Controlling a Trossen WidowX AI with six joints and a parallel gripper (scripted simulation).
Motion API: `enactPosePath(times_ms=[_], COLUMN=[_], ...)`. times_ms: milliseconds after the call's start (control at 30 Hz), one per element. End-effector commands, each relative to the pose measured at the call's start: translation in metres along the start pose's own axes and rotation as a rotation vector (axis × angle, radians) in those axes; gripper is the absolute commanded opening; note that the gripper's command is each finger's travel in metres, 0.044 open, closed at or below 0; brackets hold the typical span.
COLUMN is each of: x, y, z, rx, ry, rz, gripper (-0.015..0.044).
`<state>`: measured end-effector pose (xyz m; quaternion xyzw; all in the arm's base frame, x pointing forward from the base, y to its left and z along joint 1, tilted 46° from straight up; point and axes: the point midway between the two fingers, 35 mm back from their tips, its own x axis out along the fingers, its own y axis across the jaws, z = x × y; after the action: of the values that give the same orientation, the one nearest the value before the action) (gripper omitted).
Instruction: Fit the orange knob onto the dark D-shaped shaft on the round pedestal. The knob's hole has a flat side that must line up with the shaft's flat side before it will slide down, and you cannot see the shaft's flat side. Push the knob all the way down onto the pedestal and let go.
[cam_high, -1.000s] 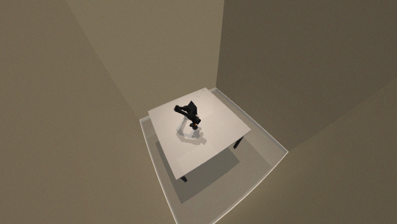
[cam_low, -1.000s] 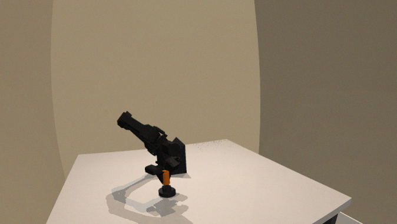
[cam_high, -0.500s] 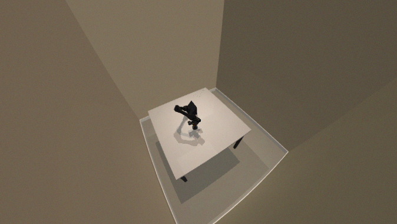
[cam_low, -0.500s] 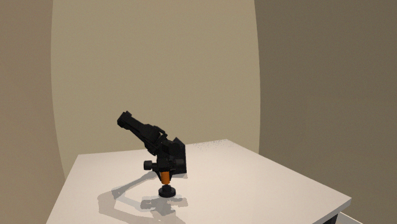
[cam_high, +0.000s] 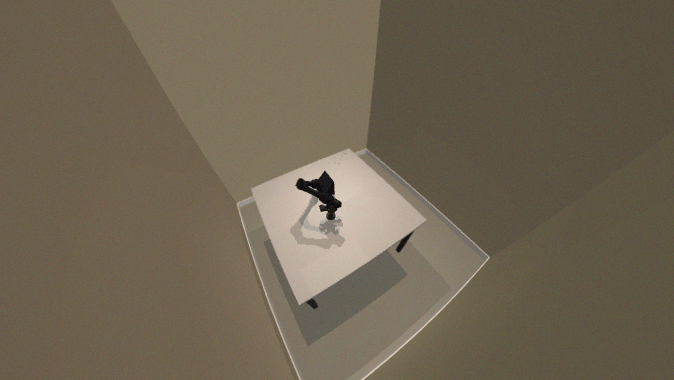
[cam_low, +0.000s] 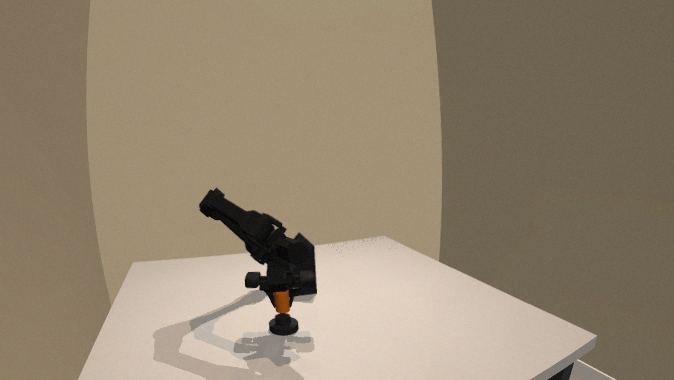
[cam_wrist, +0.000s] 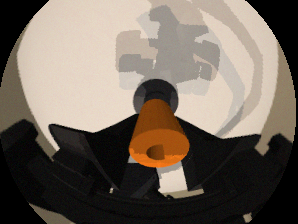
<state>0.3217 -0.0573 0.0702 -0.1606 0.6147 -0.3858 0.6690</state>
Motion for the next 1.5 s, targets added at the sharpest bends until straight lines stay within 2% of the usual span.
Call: enactPosePath(times_ms=[0,1467], x=[-0.0007,0.0016], y=[0.0011,-0.0015], z=[0.0030,0.0017], rx=[0.010,0.010], ry=[-0.004,-0.004], rz=[0.003,0.003], gripper=[0.0000,0.0000])
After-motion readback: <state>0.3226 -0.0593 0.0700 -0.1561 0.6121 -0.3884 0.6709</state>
